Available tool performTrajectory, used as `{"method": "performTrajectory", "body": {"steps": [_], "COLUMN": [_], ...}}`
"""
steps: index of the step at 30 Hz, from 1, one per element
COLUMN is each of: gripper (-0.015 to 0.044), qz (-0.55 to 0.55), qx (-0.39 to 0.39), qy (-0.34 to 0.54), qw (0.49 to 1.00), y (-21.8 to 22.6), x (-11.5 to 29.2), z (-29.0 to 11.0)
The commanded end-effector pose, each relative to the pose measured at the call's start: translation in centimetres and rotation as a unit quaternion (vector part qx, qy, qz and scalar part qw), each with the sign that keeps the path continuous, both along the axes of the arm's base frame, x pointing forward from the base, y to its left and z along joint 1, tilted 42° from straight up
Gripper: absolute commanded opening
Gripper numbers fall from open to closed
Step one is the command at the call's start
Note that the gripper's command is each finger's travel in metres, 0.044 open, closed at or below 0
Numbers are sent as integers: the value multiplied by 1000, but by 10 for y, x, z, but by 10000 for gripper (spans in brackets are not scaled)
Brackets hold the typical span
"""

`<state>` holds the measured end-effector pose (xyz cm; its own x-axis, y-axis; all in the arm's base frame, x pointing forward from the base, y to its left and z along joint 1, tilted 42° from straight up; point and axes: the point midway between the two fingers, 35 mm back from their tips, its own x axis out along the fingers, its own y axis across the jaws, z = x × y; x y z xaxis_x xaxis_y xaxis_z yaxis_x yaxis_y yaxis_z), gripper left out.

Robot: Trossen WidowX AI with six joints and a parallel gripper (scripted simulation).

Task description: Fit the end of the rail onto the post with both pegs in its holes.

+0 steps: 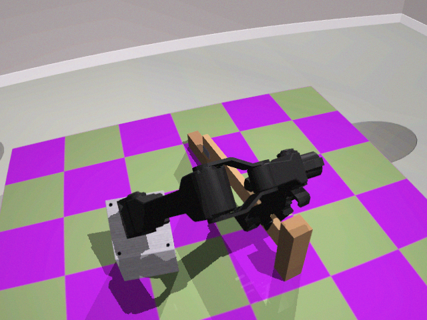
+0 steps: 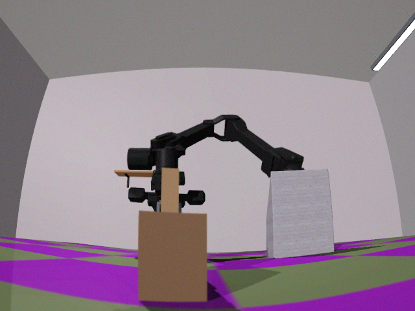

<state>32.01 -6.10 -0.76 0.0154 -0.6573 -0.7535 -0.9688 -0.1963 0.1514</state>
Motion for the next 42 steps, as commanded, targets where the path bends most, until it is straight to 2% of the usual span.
{"method": "performTrajectory", "body": {"steps": [1, 42], "gripper": [0, 0], "qz": [1, 1], "qx": [-9, -9], "qy": [-7, -8], "qw": [1000, 1000], "y": [-2, -9], "x": [3, 5], "z": [8, 12]}}
